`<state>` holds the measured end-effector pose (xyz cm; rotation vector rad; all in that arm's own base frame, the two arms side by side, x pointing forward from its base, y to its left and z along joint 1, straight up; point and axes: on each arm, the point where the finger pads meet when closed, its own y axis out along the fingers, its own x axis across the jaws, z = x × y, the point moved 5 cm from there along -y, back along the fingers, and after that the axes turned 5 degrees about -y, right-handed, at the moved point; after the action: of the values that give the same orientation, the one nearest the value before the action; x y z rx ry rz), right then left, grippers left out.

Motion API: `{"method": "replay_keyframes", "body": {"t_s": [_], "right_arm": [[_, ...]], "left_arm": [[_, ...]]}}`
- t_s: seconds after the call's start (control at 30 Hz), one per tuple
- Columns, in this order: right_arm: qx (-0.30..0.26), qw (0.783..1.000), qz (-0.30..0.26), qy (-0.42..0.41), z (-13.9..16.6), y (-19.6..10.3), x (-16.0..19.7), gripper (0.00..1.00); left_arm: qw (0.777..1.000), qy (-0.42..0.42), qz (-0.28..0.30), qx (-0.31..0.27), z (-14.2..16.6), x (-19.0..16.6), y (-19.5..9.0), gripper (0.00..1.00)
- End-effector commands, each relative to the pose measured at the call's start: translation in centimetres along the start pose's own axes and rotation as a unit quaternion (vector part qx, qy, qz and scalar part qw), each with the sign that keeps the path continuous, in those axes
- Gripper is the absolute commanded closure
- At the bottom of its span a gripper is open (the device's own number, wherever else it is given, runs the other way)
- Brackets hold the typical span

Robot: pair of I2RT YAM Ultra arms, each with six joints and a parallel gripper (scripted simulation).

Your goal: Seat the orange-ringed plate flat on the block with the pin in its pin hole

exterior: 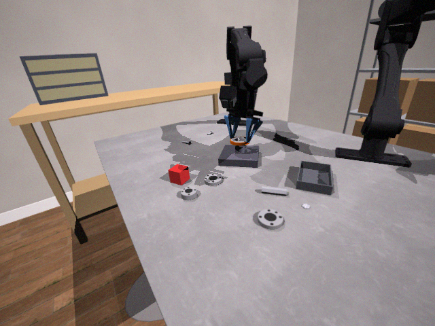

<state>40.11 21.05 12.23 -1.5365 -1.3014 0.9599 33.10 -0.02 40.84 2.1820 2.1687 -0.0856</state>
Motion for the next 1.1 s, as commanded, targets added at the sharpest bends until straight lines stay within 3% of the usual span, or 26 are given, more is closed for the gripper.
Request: {"method": "replay_keyframes", "body": {"t_s": [0.0,0.13,0.43,0.53,0.67,0.77,0.93,1.0,1.07], "right_arm": [[0.007,1.000,0.003,0.001,-0.2,0.3,-0.2,1.00],[-0.029,0.999,-0.016,0.009,-1.4,-2.0,-0.1,1.00],[0.007,1.000,0.005,0.003,0.3,1.8,-0.2,1.00],[-0.018,1.000,-0.010,0.010,-0.8,-0.6,-0.3,1.00],[-0.002,1.000,0.001,0.007,0.2,0.9,-0.6,1.00],[-0.022,1.000,-0.015,0.011,-1.1,-0.5,0.2,1.00],[-0.016,1.000,-0.010,0.010,-0.8,0.4,0.3,1.00],[0.002,1.000,0.004,0.005,0.6,1.3,-0.5,1.00],[-0.012,1.000,-0.008,0.009,-0.6,0.7,0.2,1.00]], "left_arm": [[1.000,0.004,0.007,-0.021,-1.9,-0.4,-0.4,0.00],[1.000,0.004,0.007,-0.021,-1.9,-0.4,-0.4,0.00],[1.000,0.004,0.007,-0.021,-1.9,-0.4,-0.4,0.00],[1.000,0.004,0.007,-0.021,-1.9,-0.4,-0.4,0.00],[1.000,0.004,0.007,-0.021,-1.9,-0.4,-0.4,0.00],[1.000,0.004,0.007,-0.021,-1.9,-0.4,-0.4,0.00],[1.000,0.004,0.007,-0.021,-1.9,-0.4,-0.4,0.00],[1.000,0.004,0.007,-0.021,-1.9,-0.4,-0.4,0.00],[1.000,0.004,0.007,-0.021,-1.9,-0.4,-0.4,0.00]]}}
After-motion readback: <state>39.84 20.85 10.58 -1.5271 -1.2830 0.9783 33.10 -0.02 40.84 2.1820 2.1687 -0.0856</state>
